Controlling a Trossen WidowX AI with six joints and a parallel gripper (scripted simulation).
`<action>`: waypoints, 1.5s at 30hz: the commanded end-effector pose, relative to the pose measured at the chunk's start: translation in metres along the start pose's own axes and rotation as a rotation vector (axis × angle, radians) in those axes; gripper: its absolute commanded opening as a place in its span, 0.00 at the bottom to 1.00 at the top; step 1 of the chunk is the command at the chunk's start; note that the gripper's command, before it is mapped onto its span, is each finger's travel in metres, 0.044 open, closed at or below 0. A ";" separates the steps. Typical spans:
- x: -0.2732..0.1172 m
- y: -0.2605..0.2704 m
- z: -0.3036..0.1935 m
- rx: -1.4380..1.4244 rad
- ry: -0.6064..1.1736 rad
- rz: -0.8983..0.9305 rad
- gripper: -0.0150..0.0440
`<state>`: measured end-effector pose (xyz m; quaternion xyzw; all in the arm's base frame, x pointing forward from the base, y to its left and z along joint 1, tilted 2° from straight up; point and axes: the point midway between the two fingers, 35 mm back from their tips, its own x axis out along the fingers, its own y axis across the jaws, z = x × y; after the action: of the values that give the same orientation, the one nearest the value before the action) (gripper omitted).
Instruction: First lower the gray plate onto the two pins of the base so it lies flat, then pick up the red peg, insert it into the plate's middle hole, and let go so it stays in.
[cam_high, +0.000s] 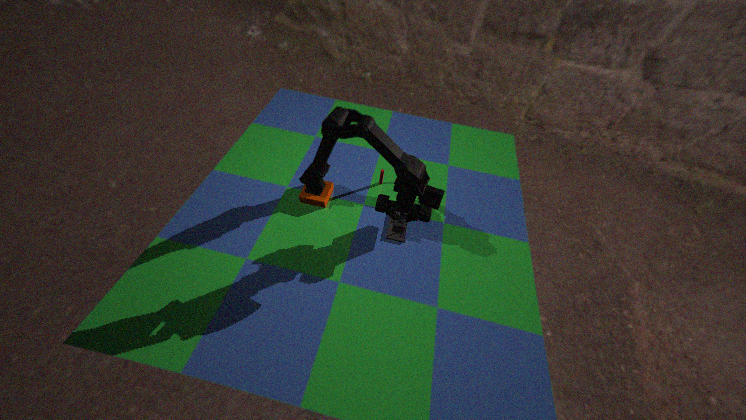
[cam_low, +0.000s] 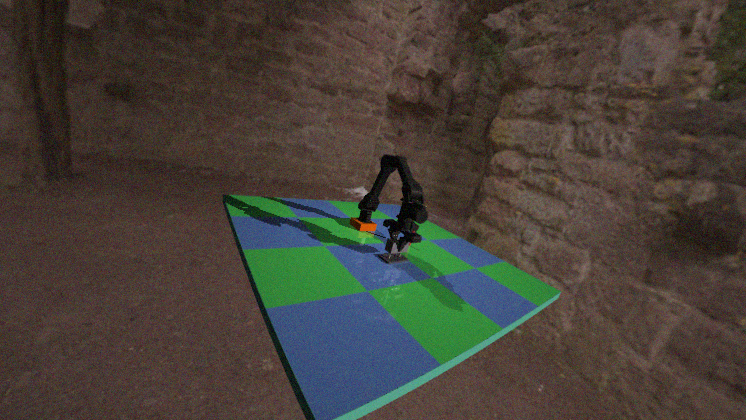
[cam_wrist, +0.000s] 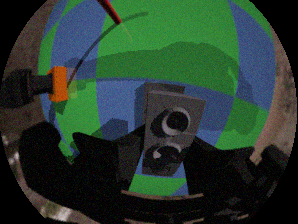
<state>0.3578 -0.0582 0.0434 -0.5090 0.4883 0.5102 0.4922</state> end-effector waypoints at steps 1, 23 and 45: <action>0.004 0.001 -0.001 -0.004 0.003 0.005 0.25; 0.022 0.000 0.000 -0.001 0.001 -0.003 0.25; 0.022 0.000 0.000 -0.001 0.001 -0.003 1.00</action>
<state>0.3582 -0.0583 0.0211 -0.5101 0.4875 0.5097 0.4924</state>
